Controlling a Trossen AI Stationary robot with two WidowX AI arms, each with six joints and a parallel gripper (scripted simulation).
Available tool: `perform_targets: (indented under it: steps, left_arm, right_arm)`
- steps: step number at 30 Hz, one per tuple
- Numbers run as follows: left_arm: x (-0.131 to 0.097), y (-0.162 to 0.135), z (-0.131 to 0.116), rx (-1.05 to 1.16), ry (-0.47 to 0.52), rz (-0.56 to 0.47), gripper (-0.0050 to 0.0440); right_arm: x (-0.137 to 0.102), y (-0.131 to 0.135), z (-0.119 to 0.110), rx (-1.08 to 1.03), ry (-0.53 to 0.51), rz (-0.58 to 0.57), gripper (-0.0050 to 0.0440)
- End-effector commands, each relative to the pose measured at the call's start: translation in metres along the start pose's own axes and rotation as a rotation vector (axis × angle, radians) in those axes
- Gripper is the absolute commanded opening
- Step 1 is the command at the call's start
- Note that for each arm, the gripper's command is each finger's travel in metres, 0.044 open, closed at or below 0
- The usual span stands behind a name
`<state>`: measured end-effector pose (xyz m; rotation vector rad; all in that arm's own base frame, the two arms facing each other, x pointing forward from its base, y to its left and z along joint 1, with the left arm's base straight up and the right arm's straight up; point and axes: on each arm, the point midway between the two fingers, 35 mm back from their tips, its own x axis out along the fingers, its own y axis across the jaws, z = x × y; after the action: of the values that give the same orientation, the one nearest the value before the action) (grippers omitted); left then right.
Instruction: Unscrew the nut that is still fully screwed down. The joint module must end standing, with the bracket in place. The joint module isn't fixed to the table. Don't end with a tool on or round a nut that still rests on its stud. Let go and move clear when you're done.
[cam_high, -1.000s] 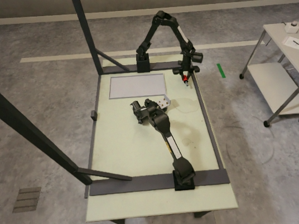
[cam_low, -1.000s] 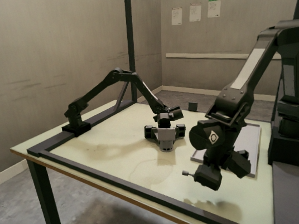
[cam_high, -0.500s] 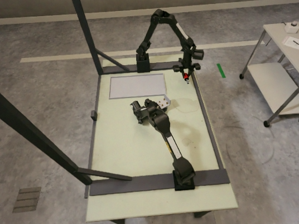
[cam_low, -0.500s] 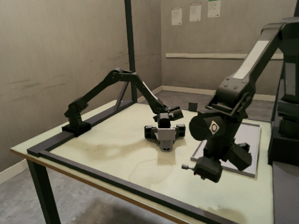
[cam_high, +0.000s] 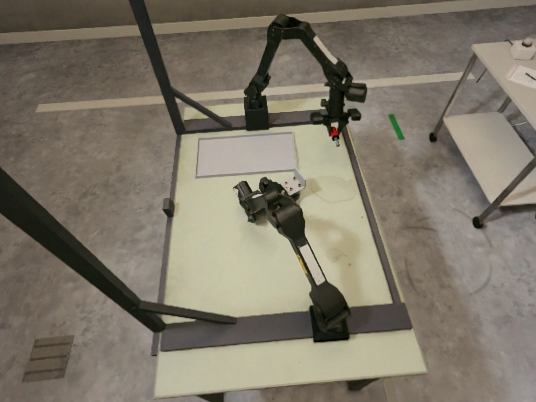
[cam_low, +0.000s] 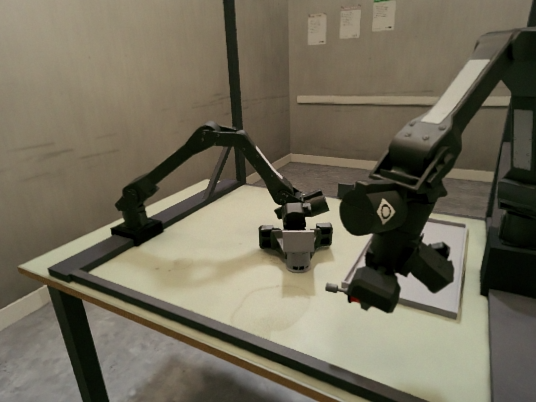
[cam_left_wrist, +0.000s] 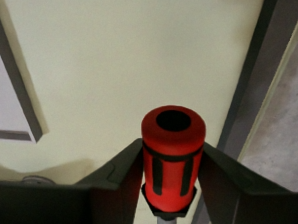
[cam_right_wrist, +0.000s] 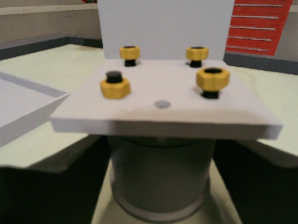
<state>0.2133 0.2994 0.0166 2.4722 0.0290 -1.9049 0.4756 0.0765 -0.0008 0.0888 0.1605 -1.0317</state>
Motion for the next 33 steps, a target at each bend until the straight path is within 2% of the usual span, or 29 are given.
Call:
perform_targets:
  steps: [1, 13, 19, 30, 31, 33]
  left_arm:
    - [-0.018, -0.006, -0.011, 0.014, 0.03, -0.042, 0.0135]
    - [-0.038, -0.005, -0.016, 0.014, 0.03, -0.042, 0.0135]
    - [-0.034, -0.002, -0.013, 0.011, 0.022, -0.028, 0.0135]
    - [-0.042, -0.005, -0.017, 0.014, 0.031, -0.042, 0.0135]
    - [-0.035, -0.002, -0.013, 0.009, 0.018, -0.024, 0.0135]
    - [-0.035, -0.003, -0.013, 0.009, 0.018, -0.024, 0.0135]
  right_arm:
    - [-0.003, 0.005, 0.023, 0.051, -0.004, 0.008, 0.0245]
    - [-0.003, 0.005, 0.023, 0.051, -0.004, 0.008, 0.0245]
    - [-0.003, 0.005, 0.023, 0.051, -0.004, 0.008, 0.0245]
    - [-0.003, 0.005, 0.023, 0.051, -0.004, 0.008, 0.0245]
    - [-0.003, 0.005, 0.023, 0.051, -0.004, 0.008, 0.0245]
    - [-0.003, 0.005, 0.023, 0.051, -0.004, 0.008, 0.0245]
